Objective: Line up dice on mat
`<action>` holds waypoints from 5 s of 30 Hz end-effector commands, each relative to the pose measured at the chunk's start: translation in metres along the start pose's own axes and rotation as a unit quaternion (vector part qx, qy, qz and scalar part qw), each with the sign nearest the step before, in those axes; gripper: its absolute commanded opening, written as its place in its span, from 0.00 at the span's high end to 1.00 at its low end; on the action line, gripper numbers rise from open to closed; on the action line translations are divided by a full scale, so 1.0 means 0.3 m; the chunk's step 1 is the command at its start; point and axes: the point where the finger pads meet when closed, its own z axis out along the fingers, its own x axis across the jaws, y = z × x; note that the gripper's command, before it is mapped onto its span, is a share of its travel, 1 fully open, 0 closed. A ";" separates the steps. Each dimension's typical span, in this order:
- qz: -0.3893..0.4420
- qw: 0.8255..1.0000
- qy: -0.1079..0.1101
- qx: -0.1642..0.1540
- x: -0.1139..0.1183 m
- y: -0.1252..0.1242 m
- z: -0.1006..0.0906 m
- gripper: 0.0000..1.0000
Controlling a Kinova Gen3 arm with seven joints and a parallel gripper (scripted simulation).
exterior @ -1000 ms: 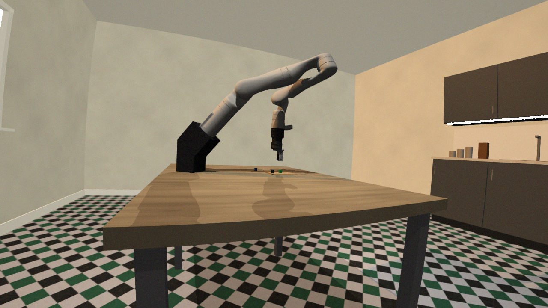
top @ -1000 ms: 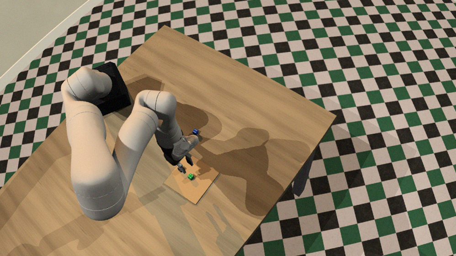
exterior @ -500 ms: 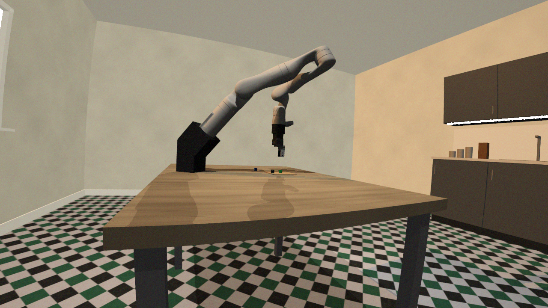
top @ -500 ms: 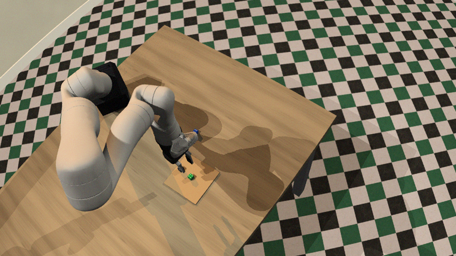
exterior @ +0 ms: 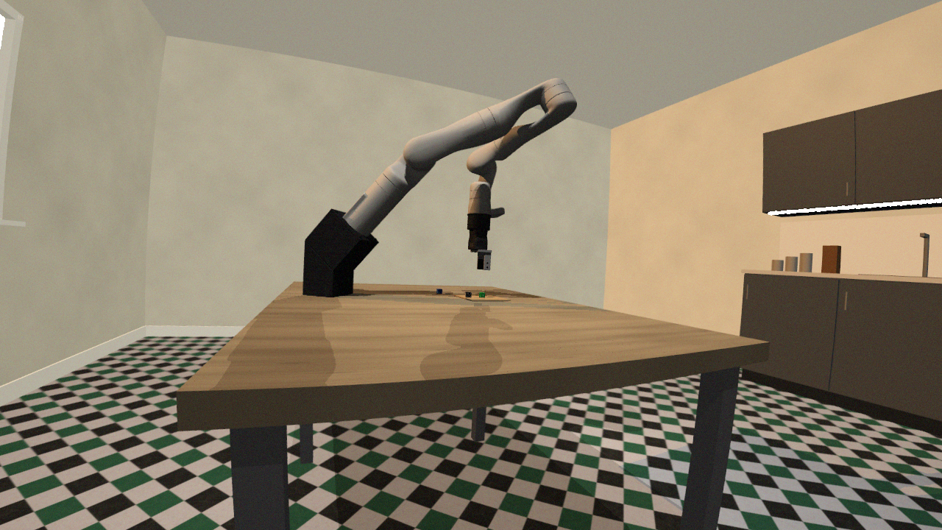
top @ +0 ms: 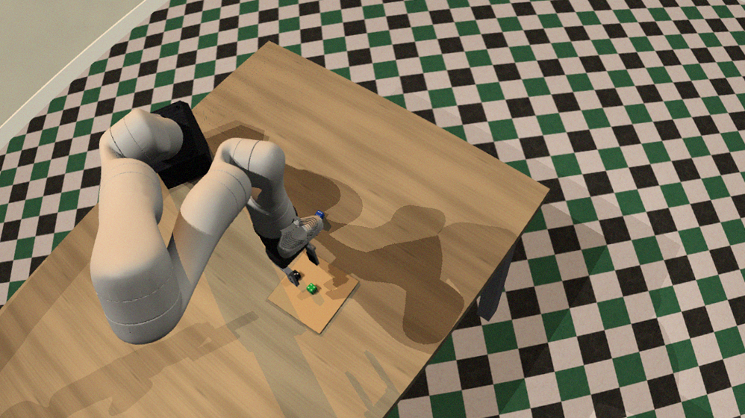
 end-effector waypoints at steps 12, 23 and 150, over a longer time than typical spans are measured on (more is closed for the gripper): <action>-0.001 1.000 -0.002 -0.003 -0.027 0.013 0.007 0.00; -0.021 1.000 -0.009 -0.022 -0.231 0.146 0.052 0.00; -0.081 0.997 0.000 0.001 -0.468 0.366 0.241 0.36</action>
